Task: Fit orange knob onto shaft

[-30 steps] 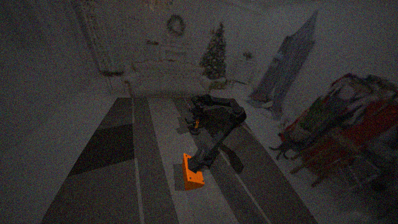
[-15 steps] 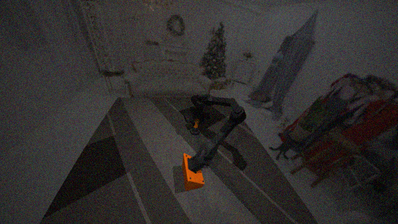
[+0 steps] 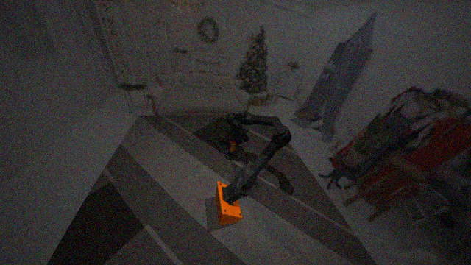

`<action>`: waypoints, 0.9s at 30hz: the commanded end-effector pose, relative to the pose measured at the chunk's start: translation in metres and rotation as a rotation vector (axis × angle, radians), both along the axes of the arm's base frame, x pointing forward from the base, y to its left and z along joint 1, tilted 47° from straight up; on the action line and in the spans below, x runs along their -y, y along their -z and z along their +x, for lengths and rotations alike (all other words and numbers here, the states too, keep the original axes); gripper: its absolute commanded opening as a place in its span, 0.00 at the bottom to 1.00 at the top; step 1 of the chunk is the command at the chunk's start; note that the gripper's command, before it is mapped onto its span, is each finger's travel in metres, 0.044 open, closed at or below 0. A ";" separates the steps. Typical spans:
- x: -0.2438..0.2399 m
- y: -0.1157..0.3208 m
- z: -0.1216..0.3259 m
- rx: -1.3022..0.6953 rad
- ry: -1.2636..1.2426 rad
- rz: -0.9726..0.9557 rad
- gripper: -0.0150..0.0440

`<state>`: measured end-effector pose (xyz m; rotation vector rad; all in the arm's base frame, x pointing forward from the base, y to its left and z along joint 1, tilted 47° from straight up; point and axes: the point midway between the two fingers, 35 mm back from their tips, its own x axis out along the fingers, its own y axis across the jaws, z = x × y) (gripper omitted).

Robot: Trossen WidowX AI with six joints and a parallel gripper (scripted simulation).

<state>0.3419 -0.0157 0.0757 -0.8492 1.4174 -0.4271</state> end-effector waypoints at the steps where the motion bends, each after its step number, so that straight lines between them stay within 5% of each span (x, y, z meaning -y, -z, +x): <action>1: 0.000 0.000 0.000 0.007 0.001 0.000 0.25; 27: -0.004 -0.002 0.002 0.158 0.144 0.032 0.25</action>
